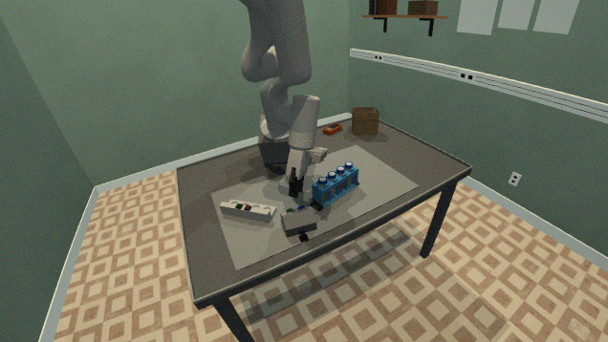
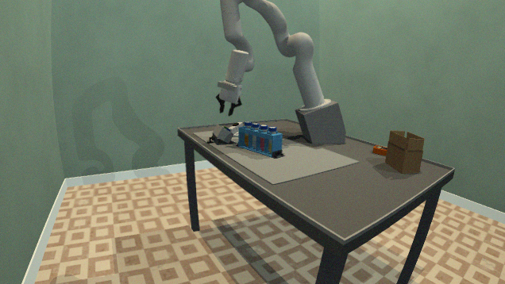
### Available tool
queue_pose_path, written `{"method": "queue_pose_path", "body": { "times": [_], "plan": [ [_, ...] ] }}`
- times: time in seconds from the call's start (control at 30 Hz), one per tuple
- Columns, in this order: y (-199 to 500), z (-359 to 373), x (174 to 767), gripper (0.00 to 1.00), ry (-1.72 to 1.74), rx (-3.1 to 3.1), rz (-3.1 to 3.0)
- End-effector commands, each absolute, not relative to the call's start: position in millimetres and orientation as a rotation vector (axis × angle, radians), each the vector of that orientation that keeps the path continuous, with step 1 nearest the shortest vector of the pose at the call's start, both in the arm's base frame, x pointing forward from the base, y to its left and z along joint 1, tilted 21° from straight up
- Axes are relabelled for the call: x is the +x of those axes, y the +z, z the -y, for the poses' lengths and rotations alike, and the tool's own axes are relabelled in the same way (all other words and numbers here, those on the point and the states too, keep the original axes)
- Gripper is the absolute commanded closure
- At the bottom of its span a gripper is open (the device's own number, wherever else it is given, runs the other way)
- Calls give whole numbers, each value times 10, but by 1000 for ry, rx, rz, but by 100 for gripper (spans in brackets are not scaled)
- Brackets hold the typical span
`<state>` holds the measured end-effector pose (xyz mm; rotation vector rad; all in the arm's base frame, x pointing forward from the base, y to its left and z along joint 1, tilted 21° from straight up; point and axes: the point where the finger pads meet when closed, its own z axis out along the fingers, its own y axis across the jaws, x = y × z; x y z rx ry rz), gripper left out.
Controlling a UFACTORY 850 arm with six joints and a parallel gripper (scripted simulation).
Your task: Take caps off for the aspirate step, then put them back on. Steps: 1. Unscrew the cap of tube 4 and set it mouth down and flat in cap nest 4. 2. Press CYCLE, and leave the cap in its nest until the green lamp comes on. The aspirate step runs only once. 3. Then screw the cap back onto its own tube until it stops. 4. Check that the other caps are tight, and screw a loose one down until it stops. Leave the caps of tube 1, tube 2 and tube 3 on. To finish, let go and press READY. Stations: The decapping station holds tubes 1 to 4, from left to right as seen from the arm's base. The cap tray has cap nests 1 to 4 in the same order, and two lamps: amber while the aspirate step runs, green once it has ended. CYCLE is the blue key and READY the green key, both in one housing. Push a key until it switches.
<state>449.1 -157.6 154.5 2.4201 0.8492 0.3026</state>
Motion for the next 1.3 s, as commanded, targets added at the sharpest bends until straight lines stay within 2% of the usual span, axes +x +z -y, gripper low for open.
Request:
{"method": "queue_pose_path", "body": {
  "times": [0.0,1.03,1.27],
  "plan": [
    [1509,1541,4372,54,274,2359,-1076],
    [1202,1198,3357,54,113,1881,-2005],
    [1202,1198,3357,54,95,1791,-2119]
  ]
}}
